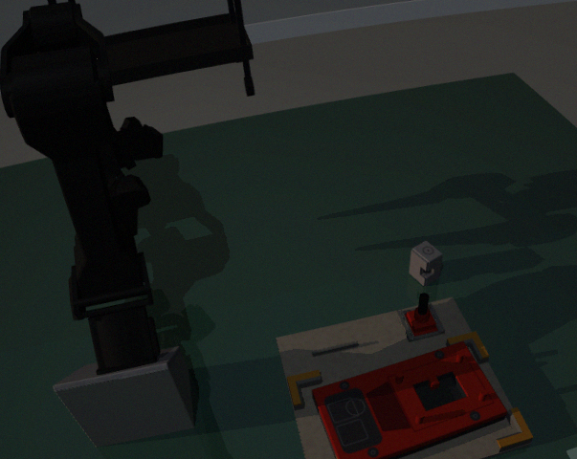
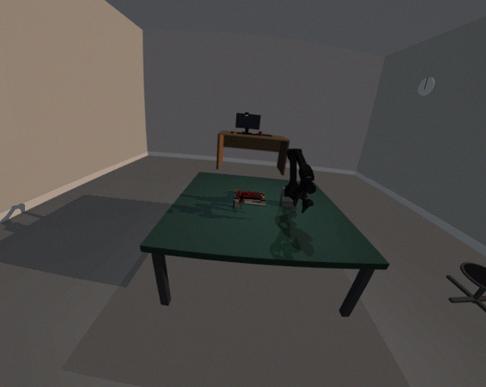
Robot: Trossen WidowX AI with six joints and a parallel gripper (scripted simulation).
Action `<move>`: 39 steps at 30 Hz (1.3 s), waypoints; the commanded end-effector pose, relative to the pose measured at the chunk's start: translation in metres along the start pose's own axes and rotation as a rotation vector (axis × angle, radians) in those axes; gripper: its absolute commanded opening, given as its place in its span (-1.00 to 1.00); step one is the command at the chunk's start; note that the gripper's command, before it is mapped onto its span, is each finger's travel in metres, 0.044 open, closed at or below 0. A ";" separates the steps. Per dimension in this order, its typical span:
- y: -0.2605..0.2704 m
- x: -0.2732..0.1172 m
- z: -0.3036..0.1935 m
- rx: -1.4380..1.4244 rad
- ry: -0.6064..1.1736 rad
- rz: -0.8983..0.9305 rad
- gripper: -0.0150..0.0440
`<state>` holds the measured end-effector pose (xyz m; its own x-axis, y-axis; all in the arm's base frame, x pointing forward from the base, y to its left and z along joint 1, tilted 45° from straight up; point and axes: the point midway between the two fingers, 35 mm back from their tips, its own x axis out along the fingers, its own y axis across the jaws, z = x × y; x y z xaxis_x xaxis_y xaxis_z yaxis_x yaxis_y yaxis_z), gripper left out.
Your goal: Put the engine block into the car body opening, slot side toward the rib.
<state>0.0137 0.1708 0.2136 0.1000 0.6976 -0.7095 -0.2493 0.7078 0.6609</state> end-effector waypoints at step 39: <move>-0.232 0.011 0.327 -0.014 0.051 -0.082 1.00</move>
<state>0.3671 0.0824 0.1440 0.0482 0.5833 -0.8108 -0.2533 0.7924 0.5550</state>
